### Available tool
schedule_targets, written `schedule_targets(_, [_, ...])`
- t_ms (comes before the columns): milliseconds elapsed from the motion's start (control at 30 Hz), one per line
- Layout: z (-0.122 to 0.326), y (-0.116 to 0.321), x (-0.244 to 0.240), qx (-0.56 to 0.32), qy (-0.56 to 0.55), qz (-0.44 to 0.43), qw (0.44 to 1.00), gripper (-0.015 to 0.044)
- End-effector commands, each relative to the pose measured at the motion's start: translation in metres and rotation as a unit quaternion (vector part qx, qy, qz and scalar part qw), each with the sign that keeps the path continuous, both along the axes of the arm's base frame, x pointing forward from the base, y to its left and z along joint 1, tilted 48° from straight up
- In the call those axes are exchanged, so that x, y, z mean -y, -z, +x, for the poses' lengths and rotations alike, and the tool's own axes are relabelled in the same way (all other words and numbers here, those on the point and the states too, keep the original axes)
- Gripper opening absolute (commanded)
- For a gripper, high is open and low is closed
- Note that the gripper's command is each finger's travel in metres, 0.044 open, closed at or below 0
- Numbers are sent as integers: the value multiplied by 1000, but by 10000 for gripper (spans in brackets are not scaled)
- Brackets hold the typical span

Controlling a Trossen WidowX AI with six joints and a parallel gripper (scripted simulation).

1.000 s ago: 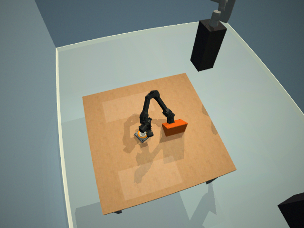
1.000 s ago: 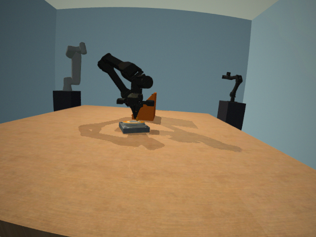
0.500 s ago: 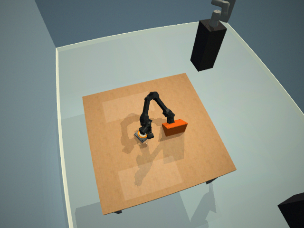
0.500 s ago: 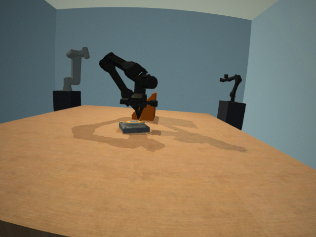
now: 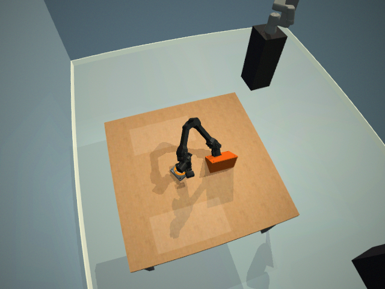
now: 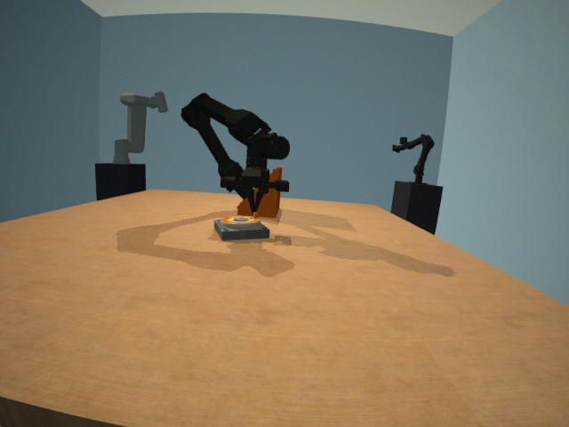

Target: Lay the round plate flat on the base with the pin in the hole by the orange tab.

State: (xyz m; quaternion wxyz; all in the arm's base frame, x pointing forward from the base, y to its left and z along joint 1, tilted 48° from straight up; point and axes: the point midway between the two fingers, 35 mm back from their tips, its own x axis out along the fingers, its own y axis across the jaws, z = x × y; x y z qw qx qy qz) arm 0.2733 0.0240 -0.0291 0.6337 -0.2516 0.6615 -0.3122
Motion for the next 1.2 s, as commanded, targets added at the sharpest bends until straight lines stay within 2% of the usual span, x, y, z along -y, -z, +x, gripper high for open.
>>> schedule_targets(0, [2, 3, -1, 1, 2, 0, 1000, 0])
schedule_targets(400, [7, 6, -5, 1, 2, 0, 1000, 0])
schedule_targets(733, [9, -25, -36, 0, 2, 1, 1000, 0])
schedule_targets(1167, [8, -19, -31, -3, -1, -1, 1000, 0])
